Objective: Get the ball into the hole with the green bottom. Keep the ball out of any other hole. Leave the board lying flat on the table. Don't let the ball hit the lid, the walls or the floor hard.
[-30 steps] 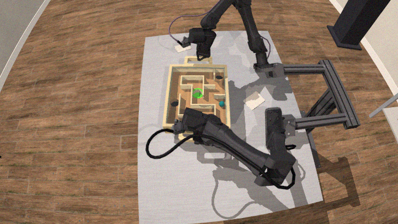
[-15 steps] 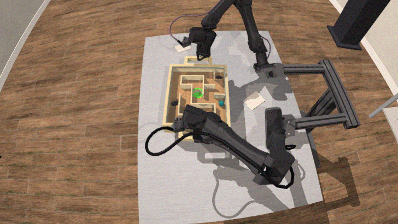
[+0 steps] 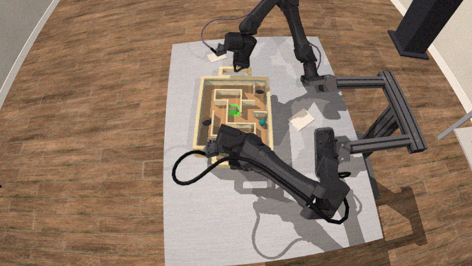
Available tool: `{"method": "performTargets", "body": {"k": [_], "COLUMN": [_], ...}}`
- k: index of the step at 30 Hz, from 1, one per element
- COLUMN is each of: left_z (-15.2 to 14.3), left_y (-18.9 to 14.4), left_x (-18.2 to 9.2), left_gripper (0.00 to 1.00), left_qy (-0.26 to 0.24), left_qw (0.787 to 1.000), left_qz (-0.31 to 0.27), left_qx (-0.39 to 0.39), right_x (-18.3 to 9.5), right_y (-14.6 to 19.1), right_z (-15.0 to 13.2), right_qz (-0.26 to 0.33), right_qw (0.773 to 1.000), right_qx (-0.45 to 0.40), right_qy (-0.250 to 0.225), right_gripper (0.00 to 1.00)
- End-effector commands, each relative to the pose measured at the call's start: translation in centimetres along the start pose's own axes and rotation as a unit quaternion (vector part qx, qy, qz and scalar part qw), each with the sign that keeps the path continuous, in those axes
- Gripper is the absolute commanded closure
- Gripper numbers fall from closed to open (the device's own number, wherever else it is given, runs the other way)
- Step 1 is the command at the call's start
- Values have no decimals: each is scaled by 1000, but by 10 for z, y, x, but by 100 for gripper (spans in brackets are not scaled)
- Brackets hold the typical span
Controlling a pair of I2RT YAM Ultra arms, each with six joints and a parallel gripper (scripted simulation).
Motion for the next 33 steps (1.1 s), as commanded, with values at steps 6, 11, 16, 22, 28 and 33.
{"method": "performTargets", "body": {"k": [6,11,16,22,28,33], "left_z": [22,19,28,18,19,22], "left_y": [-3,-5,-2,0,-1,6], "left_x": [-24,-20,-24,-18,-18,-25], "left_gripper": [100,100,100,100,100,100], "left_qy": [-35,-25,-47,-49,-44,-58], "left_qw": [999,1000,998,999,998,998], "left_qz": [-6,-4,-30,-19,-34,-15], "left_qx": [1,8,-17,-8,-10,-15], "right_x": [-23,-21,-22,-34,-31,-22], "right_y": [-4,-2,3,-6,-4,8], "right_z": [27,27,24,34,24,14], "right_qz": [13,5,-9,-6,-14,0], "right_qw": [999,999,999,998,999,999], "right_qx": [19,14,-2,25,11,-4], "right_qy": [-46,-39,-31,-65,-42,-53], "right_gripper": [100,100,100,100,100,100]}}
Point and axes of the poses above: on each arm, the point where the finger pads meet when closed, its own x axis out along the fingers, its own y axis across the jaws, z = x × y, the point moved 5 cm from there along -x, back along the fingers, and after that the axes turned 11 degrees about -x, right-handed, at the moved point
